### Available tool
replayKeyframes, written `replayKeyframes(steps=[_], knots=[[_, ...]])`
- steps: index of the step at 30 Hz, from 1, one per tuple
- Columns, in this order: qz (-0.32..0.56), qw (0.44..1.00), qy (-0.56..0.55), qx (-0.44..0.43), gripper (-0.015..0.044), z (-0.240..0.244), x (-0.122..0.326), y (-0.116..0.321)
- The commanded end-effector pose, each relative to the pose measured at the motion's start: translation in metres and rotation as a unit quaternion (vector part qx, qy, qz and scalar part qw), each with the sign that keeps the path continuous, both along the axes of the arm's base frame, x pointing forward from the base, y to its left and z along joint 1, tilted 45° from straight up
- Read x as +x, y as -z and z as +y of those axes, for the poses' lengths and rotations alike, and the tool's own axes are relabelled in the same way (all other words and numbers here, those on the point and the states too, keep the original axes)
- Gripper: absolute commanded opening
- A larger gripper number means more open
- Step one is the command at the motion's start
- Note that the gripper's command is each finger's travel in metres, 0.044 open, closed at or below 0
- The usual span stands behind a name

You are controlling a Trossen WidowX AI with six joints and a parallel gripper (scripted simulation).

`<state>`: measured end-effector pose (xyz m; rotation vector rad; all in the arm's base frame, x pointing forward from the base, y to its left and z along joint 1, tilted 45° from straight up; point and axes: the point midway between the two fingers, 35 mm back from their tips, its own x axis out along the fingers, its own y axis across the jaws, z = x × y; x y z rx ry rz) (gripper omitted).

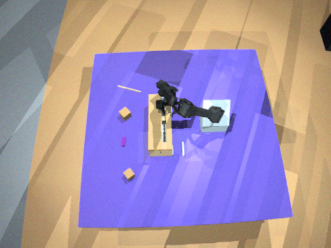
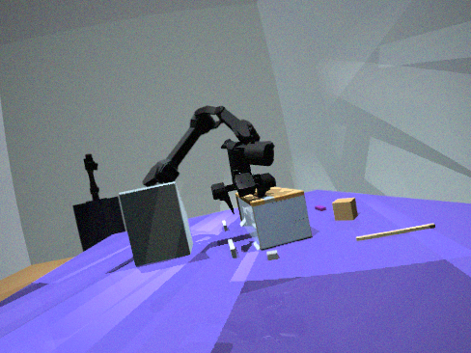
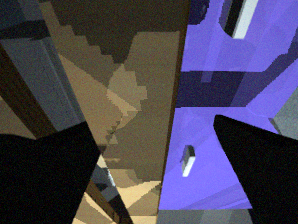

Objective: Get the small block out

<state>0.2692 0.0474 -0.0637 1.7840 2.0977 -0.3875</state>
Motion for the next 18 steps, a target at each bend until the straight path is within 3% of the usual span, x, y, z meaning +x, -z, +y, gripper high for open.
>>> replayKeyframes(steps=[1, 18], knots=[[0.004, 1.000, 0.001, 0.003, 0.0400, 0.007, -0.003, 0.004], [0.003, 1.000, 0.002, 0.002, 0.0400, 0.015, -0.004, -0.011]])
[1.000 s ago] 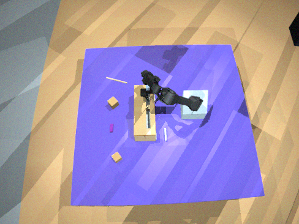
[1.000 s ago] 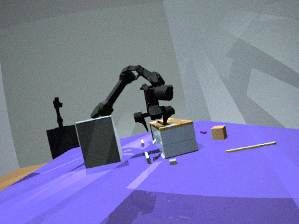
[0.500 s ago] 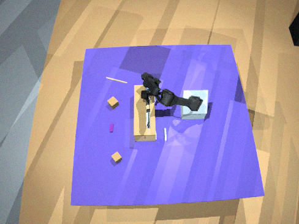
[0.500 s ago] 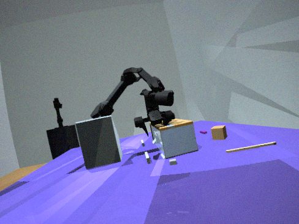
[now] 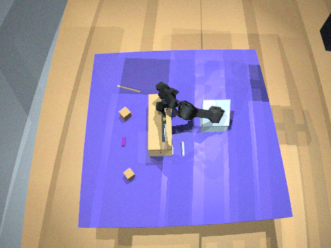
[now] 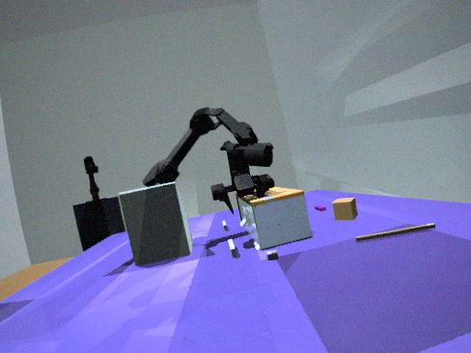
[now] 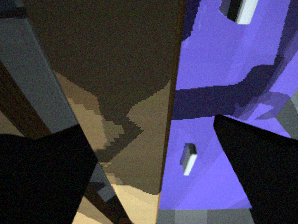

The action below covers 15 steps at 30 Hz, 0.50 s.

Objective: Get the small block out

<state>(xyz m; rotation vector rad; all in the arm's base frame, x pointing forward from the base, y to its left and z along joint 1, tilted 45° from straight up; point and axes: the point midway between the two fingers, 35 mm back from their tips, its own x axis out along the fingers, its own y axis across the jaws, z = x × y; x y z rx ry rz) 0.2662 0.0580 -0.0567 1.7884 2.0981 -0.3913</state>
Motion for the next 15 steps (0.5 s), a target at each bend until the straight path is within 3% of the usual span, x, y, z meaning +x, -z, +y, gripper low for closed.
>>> replayKeyframes(steps=[1, 15], knots=[[0.001, 1.000, 0.000, 0.001, 0.0400, 0.006, -0.001, -0.005], [0.001, 1.000, 0.000, 0.002, 0.0400, 0.018, -0.004, -0.017]])
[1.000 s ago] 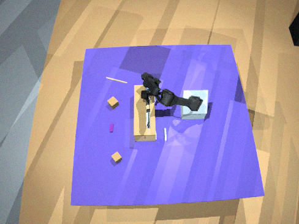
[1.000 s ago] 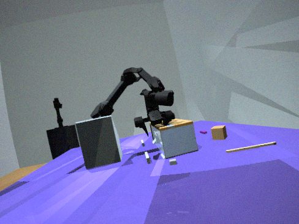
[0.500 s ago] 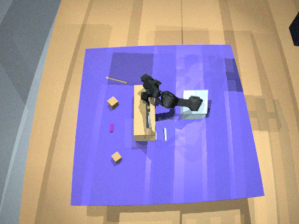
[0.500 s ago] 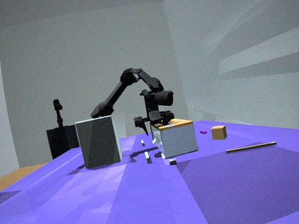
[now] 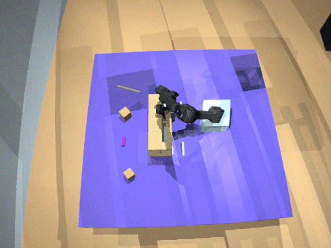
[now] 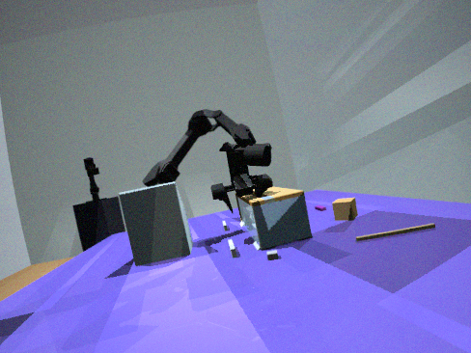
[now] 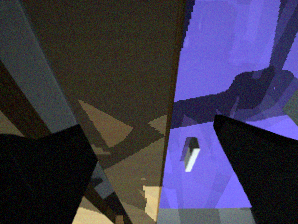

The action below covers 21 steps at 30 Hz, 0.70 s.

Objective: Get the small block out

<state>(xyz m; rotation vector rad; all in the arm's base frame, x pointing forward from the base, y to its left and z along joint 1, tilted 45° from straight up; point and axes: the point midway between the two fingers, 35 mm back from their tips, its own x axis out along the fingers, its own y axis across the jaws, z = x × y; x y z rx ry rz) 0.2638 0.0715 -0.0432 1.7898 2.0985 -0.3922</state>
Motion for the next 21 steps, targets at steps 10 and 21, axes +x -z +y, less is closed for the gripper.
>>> replayKeyframes(steps=[10, 21], knots=[[0.001, 1.000, 0.000, 0.002, 0.0400, 0.014, -0.003, -0.013], [0.001, 1.000, 0.000, 0.002, 0.0400, 0.024, -0.005, -0.023]])
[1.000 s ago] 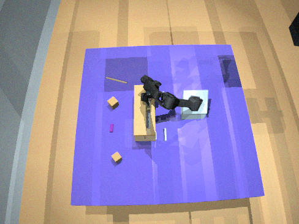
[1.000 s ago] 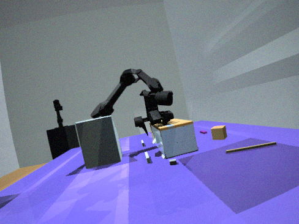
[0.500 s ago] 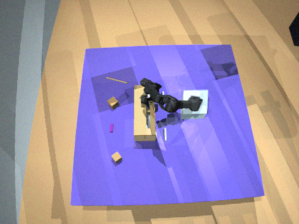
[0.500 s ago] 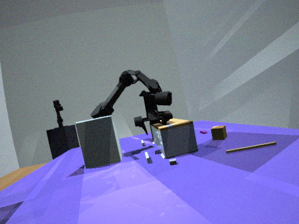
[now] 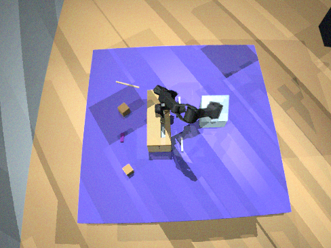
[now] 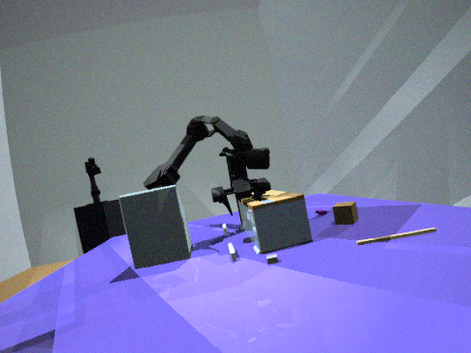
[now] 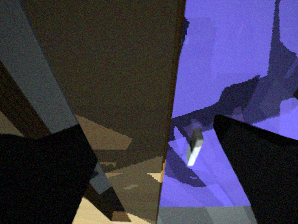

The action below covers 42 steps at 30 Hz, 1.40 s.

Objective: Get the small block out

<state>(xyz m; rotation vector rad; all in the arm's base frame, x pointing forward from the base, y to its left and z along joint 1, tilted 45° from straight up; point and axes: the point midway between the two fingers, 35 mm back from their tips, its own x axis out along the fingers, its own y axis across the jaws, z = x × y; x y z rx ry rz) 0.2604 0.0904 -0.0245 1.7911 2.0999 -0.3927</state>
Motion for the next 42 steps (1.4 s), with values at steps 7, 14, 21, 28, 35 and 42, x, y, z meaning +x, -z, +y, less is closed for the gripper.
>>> replayKeyframes(steps=[7, 14, 21, 28, 35, 42], knots=[[0.000, 1.000, -0.001, 0.002, 0.0400, 0.011, -0.002, -0.010], [0.000, 1.000, -0.001, 0.002, 0.0400, 0.017, -0.003, -0.017], [0.001, 1.000, -0.001, 0.002, 0.0400, 0.024, -0.005, -0.023], [0.001, 1.000, -0.001, 0.003, 0.0400, 0.030, -0.006, -0.029], [0.001, 1.000, -0.001, 0.003, 0.0400, 0.036, -0.007, -0.035], [0.001, 1.000, -0.001, 0.003, 0.0400, 0.034, -0.007, -0.033]])
